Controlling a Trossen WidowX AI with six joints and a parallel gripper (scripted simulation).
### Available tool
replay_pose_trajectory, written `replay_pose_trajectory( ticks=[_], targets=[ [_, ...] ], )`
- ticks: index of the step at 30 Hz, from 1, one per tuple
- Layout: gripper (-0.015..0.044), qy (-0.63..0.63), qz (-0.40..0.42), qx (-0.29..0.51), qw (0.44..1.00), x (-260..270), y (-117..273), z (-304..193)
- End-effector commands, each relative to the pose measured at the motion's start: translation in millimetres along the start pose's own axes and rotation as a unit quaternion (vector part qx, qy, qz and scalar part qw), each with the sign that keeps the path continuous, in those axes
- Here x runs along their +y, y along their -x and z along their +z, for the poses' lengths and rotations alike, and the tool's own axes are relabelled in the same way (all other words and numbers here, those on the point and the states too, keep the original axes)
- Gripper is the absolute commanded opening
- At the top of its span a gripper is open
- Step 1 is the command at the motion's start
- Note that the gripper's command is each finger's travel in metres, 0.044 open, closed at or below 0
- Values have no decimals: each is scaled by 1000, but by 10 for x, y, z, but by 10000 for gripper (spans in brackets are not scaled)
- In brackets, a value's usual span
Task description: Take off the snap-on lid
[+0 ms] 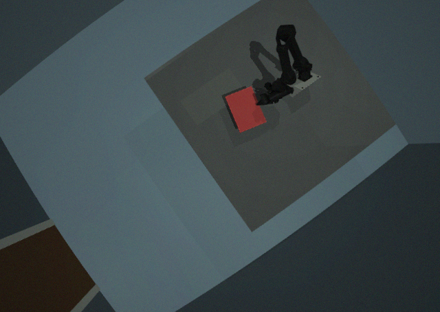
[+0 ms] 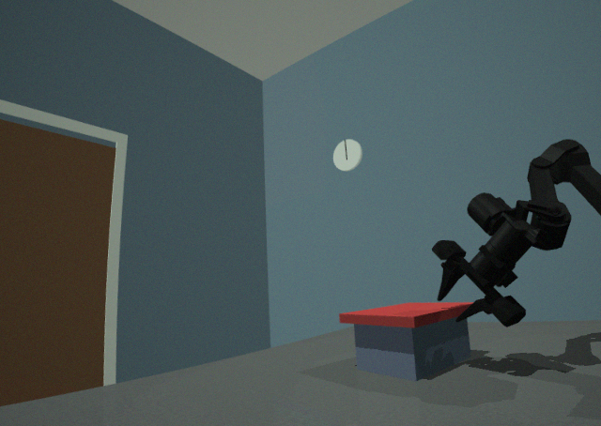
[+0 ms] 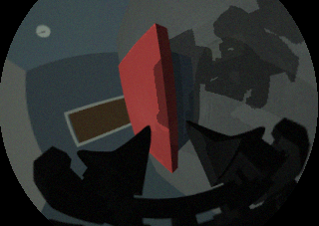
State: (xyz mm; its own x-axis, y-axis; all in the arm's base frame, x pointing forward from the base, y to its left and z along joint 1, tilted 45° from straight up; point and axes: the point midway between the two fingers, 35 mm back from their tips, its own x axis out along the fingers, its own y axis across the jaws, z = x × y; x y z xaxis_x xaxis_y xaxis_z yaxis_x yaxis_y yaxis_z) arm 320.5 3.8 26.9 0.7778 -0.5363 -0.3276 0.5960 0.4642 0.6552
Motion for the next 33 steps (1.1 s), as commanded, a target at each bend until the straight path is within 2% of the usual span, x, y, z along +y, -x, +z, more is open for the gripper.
replay_pose_trajectory(
  ticks=[1,6,9,19,23,33],
  targets=[
    [235,1,2,-1,1000,7,-76,11],
    [235,2,5,-3,1000,2,-131,23],
    [156,2,5,-3,1000,2,-131,23],
    [90,2,5,-3,1000,2,-131,23],
    [0,2,5,-3,1000,2,-131,23],
    [0,0,4,-3,1000,14,-113,23]
  ],
)
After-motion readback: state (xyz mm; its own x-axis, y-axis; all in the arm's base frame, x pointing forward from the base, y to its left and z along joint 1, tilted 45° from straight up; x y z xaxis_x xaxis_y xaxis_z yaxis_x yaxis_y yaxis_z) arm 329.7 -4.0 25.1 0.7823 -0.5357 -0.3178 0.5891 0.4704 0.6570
